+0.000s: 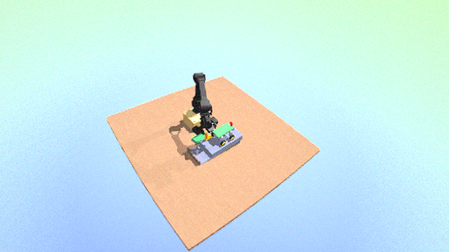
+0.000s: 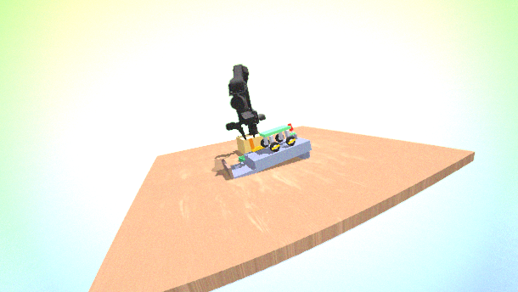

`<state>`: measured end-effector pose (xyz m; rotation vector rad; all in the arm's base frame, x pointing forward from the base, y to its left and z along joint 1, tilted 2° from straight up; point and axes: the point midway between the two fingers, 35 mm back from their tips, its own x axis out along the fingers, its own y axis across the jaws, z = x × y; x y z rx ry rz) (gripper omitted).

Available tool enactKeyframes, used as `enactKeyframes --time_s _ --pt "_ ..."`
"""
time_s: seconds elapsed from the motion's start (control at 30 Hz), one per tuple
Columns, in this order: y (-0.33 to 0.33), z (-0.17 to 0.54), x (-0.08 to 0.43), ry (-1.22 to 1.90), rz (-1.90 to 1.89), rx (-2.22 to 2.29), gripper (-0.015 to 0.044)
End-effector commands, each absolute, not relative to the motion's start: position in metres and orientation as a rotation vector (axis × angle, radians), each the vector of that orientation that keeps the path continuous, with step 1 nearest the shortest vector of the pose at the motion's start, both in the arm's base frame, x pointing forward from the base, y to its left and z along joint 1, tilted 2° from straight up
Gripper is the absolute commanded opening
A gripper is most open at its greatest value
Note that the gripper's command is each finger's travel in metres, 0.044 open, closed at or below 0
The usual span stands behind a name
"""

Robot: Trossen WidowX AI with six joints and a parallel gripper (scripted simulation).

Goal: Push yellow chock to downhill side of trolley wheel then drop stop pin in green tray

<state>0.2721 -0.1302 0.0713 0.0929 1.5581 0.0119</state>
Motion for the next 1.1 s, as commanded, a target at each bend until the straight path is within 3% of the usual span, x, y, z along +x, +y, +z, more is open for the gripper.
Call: enactKeyframes --time_s 0.0,0.13,0.27,0.4,1.07 --pt "-0.131 0.086 0.274 1.545 0.015 0.089 0.019" --pt "-0.131 0.096 0.275 1.545 0.015 0.089 0.019" --pt "-0.131 0.087 0.273 1.557 0.012 0.093 0.0295" --pt "-0.127 0.107 0.292 1.437 -0.026 0.082 0.019" --pt "-0.048 0.121 0.315 1.42 -0.456 0.753 0.019"
